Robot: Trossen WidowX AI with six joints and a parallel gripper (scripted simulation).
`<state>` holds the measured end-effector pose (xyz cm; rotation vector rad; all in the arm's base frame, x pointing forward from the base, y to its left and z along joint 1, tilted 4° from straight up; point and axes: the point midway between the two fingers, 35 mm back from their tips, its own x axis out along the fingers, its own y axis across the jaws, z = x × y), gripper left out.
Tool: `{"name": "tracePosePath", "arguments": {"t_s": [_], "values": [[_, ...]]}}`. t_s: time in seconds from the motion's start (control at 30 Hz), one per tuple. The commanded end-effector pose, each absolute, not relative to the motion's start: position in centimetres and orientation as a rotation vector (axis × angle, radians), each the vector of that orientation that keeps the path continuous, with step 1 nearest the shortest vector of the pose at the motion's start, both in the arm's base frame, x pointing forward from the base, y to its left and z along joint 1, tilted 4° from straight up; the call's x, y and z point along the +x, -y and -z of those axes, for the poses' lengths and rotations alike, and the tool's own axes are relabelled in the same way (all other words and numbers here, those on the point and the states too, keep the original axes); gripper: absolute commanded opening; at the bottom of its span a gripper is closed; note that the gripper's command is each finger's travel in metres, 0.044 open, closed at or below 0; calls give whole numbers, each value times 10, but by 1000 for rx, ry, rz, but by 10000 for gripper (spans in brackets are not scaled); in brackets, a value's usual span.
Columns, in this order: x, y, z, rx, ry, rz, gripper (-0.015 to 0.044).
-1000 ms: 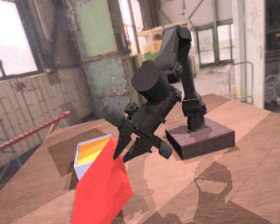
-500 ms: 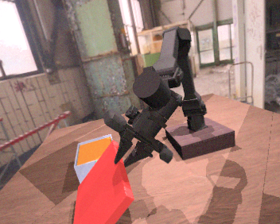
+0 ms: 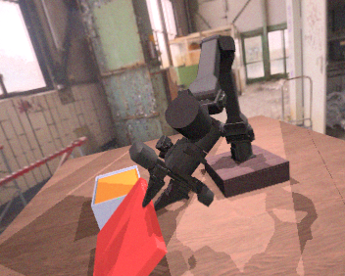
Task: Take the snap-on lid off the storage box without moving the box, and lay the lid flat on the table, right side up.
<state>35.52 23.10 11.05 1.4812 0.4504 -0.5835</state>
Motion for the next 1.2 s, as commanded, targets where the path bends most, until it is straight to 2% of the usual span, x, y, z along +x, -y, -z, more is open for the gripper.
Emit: {"name": "tracePosePath", "arguments": {"t_s": [0.0, 1.17], "values": [[356, -232, -109, 1483, -451, 578, 0], [357, -230, -81, 1483, -451, 578, 0]]}}
